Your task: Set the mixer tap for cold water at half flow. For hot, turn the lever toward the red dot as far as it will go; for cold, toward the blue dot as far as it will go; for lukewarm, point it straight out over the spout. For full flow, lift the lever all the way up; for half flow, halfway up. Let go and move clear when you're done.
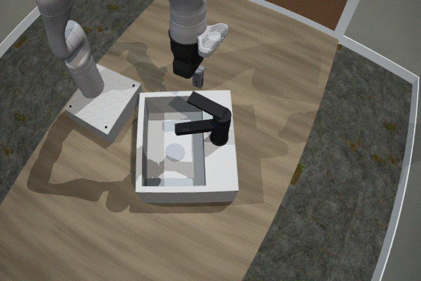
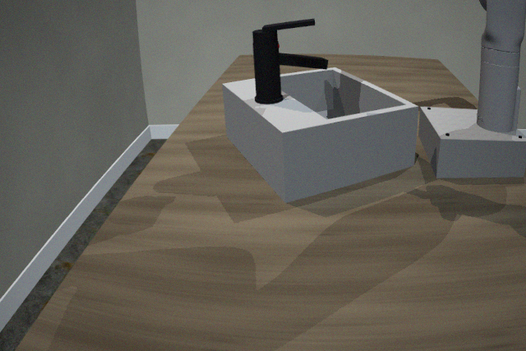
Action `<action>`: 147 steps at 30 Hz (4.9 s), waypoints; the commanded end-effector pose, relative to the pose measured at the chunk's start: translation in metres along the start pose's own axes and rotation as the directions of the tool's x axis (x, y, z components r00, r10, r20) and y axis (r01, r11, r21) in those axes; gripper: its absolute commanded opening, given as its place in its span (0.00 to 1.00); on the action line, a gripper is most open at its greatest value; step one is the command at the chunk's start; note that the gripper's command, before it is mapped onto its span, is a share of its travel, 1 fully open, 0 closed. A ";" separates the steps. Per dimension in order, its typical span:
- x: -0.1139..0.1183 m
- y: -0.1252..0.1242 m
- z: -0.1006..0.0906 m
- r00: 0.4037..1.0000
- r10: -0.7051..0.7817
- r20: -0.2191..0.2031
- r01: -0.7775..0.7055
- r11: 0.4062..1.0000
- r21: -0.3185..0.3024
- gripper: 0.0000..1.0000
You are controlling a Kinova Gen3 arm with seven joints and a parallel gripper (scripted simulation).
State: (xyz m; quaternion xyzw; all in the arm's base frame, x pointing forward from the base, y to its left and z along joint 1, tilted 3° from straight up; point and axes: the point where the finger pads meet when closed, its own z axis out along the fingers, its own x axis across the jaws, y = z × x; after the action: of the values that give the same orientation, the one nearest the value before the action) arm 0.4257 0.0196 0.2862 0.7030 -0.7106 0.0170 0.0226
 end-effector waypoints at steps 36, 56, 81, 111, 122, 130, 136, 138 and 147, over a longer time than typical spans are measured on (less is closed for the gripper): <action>0.000 0.000 -0.001 1.000 0.000 0.000 0.000 1.000 0.002 1.00; 0.000 0.000 -0.001 1.000 0.000 0.000 0.000 1.000 0.002 1.00; 0.000 0.000 0.021 1.000 -0.001 0.002 0.001 1.000 0.001 1.00; 0.000 0.000 0.052 1.000 -0.001 0.002 0.001 1.000 0.001 1.00; 0.000 0.000 0.053 1.000 -0.001 0.002 0.001 1.000 0.001 1.00; 0.000 0.000 0.053 1.000 -0.001 0.002 0.001 1.000 0.001 1.00; 0.000 0.000 0.053 1.000 -0.001 0.002 0.001 1.000 0.001 1.00; 0.000 0.000 0.053 1.000 -0.001 0.002 0.001 1.000 0.001 1.00; 0.000 0.000 0.053 1.000 -0.001 0.002 0.001 1.000 0.001 1.00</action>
State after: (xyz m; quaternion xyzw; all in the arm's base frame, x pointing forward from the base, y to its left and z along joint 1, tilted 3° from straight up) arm 0.4244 0.0164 0.2325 0.7035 -0.7102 0.0158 0.0221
